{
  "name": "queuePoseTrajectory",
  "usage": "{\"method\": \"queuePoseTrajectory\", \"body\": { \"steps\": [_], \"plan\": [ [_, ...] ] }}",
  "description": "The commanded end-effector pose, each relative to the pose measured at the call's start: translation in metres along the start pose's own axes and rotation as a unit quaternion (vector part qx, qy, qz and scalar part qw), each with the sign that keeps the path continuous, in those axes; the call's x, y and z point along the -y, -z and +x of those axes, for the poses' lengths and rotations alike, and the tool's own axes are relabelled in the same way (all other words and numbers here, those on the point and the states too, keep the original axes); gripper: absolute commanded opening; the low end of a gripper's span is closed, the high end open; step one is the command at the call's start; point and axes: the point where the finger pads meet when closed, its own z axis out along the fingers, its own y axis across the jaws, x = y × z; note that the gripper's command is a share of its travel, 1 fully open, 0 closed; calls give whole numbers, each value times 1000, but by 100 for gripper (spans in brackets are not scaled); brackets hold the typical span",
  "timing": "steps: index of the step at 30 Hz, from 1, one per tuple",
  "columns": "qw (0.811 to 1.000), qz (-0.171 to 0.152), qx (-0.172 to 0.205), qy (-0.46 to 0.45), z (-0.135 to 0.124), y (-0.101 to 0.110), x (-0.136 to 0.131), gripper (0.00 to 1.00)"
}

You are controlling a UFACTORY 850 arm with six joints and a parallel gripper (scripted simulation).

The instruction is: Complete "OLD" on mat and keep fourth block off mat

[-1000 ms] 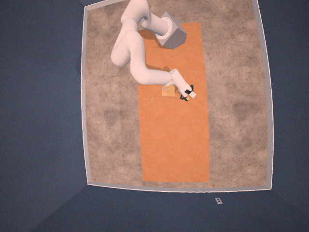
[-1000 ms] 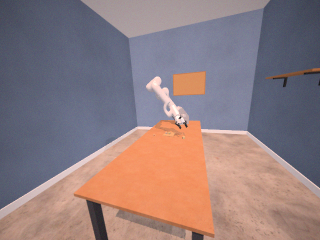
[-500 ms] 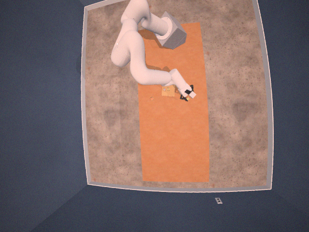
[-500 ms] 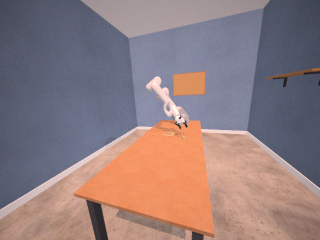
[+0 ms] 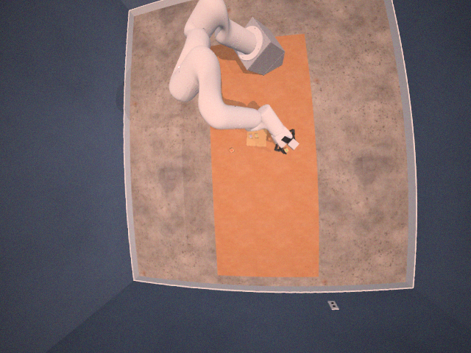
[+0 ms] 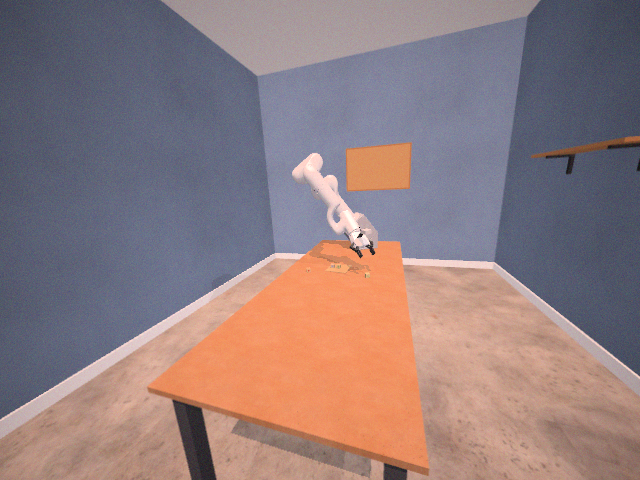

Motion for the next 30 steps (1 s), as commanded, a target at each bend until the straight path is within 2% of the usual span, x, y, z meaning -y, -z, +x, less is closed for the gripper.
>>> {"method": "queuePoseTrajectory", "body": {
  "steps": [1, 3, 5, 7, 11, 13, 14, 17, 23, 30],
  "plan": [
    [1000, 0, -1, 0, 1, 0, 0, 100],
    [1000, -1, 0, 1, -6, 6, -6, 100],
    [1000, -3, 2, 3, -40, 36, -29, 100],
    [1000, -3, 2, 4, -47, 42, -32, 100],
    [1000, -3, 3, 4, -76, 71, -46, 100],
    [1000, -3, 3, 4, -76, 71, -46, 100],
    [1000, -3, 2, 4, -95, 93, -53, 100],
    [1000, -2, 2, 4, -110, 111, -57, 100],
    [1000, -1, -1, 0, -146, 159, -60, 100],
    [1000, -1, -1, 0, -148, 163, -60, 100]
  ]
}}
